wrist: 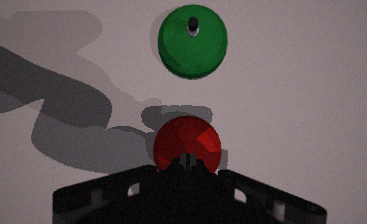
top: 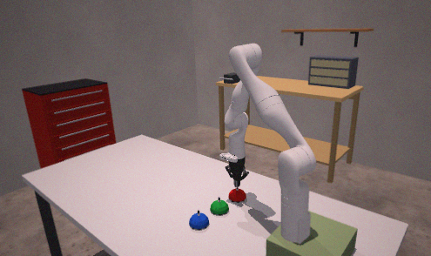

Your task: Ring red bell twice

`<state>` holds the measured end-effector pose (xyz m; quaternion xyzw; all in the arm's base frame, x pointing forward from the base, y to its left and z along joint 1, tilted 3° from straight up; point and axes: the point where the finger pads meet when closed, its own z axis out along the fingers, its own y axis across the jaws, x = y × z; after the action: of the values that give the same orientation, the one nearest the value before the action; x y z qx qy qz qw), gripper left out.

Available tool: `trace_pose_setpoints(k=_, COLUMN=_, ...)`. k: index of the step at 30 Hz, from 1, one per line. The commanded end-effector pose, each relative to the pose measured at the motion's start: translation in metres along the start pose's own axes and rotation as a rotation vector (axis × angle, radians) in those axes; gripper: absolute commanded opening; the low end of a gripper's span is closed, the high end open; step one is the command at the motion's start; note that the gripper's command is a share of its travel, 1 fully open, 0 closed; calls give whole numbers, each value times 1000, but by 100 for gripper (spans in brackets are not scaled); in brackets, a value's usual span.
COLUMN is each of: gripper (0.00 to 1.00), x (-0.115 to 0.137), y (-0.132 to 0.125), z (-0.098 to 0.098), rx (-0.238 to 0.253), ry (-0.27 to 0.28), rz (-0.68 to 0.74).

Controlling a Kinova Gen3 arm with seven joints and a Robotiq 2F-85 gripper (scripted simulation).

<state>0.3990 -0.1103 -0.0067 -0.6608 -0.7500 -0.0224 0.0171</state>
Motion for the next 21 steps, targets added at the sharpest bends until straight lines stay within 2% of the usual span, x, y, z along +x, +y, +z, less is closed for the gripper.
trace_pose_setpoints(k=1, gripper=0, x=0, y=-1, z=1, rx=2, ry=0, rz=0)
trace_pose_setpoints(k=21, gripper=0, x=0, y=-1, z=-1, rx=2, ry=0, rz=0)
